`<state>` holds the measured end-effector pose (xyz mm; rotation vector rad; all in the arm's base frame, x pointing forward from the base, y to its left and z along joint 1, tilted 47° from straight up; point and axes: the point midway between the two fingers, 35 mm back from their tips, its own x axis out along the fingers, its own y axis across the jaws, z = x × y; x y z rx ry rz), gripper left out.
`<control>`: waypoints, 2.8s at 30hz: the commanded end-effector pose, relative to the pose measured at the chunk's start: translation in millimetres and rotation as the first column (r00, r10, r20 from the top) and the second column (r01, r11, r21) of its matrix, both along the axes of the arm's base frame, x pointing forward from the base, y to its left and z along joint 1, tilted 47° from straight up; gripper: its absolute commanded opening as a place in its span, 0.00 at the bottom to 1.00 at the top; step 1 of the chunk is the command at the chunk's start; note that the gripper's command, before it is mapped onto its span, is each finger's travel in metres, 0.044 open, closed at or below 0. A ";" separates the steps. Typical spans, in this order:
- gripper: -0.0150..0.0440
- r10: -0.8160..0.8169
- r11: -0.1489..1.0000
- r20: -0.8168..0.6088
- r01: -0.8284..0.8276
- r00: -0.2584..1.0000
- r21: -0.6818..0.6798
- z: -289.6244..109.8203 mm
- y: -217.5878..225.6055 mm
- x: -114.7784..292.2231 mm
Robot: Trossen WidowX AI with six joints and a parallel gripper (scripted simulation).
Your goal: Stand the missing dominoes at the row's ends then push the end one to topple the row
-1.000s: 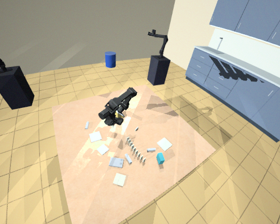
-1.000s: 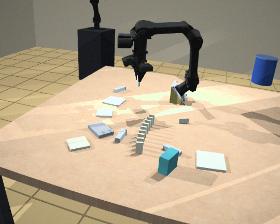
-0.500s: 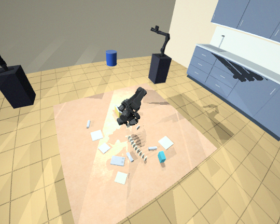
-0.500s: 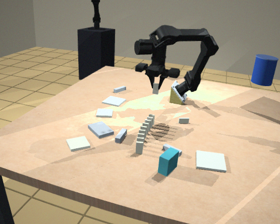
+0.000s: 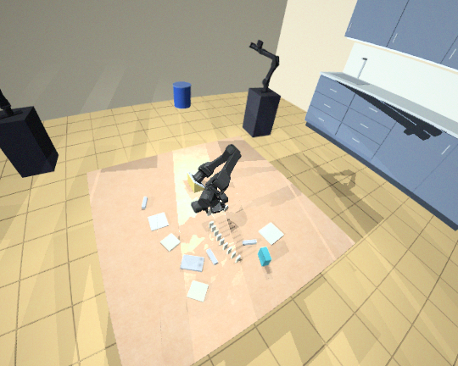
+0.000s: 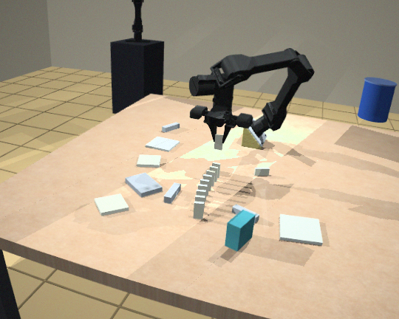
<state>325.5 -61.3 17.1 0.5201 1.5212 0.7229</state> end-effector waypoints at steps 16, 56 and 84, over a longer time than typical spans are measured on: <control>0.44 0.000 1.000 -0.005 0.000 1.000 0.014 -52.8 61.0 -15.4; 1.00 0.003 1.000 -0.006 -0.003 1.000 0.006 37.6 -34.0 -4.1; 1.00 -0.661 0.718 -0.618 0.598 0.425 -0.357 70.8 97.2 -54.7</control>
